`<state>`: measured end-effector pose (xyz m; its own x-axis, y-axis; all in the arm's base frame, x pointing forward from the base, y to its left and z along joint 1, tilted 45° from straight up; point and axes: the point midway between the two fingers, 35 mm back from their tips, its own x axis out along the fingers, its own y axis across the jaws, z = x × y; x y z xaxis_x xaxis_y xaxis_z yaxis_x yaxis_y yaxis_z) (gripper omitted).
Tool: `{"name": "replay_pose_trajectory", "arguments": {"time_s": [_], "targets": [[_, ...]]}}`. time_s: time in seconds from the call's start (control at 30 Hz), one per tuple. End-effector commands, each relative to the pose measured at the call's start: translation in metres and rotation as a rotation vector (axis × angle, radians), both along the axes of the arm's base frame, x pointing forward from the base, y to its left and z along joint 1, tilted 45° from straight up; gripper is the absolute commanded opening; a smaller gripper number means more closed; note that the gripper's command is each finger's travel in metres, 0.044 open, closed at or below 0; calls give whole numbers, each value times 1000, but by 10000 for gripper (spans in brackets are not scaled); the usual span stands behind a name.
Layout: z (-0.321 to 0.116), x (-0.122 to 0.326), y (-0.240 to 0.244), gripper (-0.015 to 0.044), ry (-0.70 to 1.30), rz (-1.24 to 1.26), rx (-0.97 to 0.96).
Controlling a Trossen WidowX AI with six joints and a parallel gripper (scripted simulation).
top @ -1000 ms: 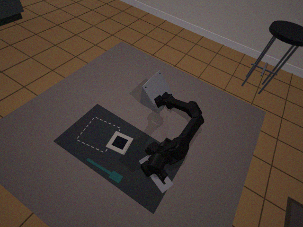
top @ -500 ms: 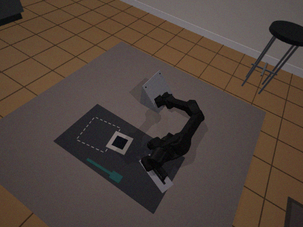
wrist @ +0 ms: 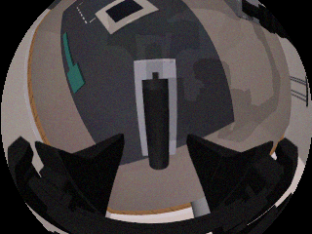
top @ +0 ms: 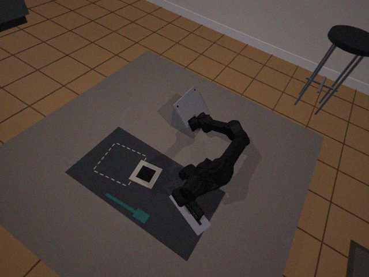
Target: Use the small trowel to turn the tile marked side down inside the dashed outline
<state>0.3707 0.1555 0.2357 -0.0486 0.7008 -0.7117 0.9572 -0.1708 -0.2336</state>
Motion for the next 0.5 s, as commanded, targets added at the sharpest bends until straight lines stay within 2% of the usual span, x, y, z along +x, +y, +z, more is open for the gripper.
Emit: {"name": "replay_pose_trajectory", "arguments": {"time_s": [0.0,0.47], "targets": [[1,-3,0,300,-101,69,-22],[-5,-7,5,300,-467,364,-102]]}}
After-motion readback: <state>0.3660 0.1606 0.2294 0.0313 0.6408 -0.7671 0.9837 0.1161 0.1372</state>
